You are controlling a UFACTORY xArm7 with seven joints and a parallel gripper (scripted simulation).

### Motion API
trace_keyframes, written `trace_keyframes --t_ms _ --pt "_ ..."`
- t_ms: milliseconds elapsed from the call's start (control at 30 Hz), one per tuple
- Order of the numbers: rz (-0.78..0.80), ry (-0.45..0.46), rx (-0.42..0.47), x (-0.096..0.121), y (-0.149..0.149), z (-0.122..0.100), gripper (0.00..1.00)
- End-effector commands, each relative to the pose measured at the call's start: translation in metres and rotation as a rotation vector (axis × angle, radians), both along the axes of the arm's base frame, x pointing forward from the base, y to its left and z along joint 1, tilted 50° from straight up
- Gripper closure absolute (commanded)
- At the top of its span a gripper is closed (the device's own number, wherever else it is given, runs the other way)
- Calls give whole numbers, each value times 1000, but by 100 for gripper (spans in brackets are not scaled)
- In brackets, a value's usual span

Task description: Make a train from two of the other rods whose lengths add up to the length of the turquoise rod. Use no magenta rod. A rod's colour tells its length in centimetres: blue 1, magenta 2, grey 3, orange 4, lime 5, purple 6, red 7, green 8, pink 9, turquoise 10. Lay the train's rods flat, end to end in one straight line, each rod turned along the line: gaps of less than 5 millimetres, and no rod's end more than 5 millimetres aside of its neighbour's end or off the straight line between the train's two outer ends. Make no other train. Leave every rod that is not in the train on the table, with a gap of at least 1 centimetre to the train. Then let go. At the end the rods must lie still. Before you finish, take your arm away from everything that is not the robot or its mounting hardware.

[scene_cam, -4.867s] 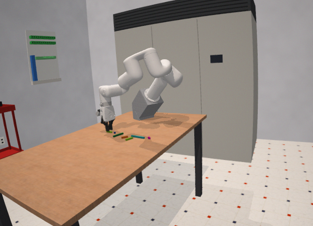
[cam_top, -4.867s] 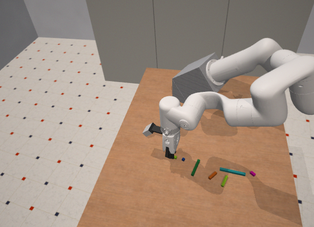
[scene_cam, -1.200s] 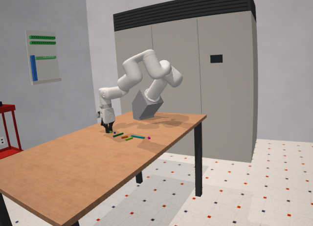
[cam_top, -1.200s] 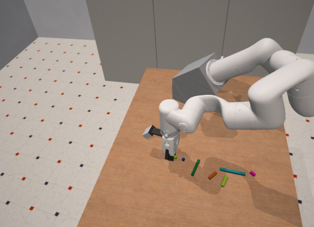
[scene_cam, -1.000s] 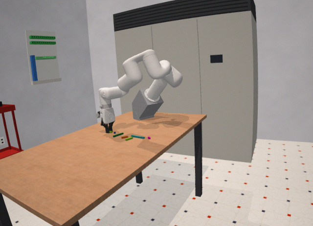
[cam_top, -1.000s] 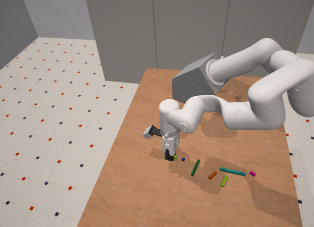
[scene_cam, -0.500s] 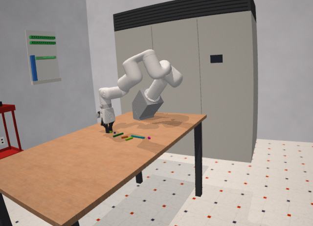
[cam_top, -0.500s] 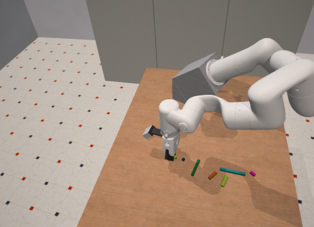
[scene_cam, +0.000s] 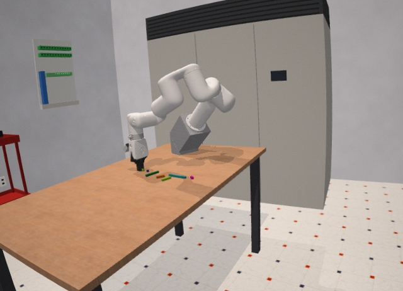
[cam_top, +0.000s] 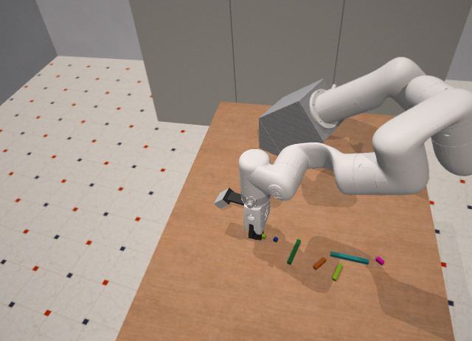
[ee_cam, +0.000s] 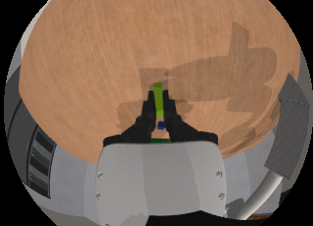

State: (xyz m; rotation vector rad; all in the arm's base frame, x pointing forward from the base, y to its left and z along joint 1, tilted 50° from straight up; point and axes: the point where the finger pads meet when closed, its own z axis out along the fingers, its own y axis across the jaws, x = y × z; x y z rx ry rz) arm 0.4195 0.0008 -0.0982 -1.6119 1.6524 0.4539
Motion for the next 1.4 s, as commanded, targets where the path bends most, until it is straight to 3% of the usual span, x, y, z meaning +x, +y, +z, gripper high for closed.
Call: trace_keyframes --t_ms 0,833,1367 --pt "-3 -1 -3 0 -2 0 96" --pt "-3 -1 -3 -1 -5 3 96" --pt "-3 -1 -3 -24 -67 59 96"
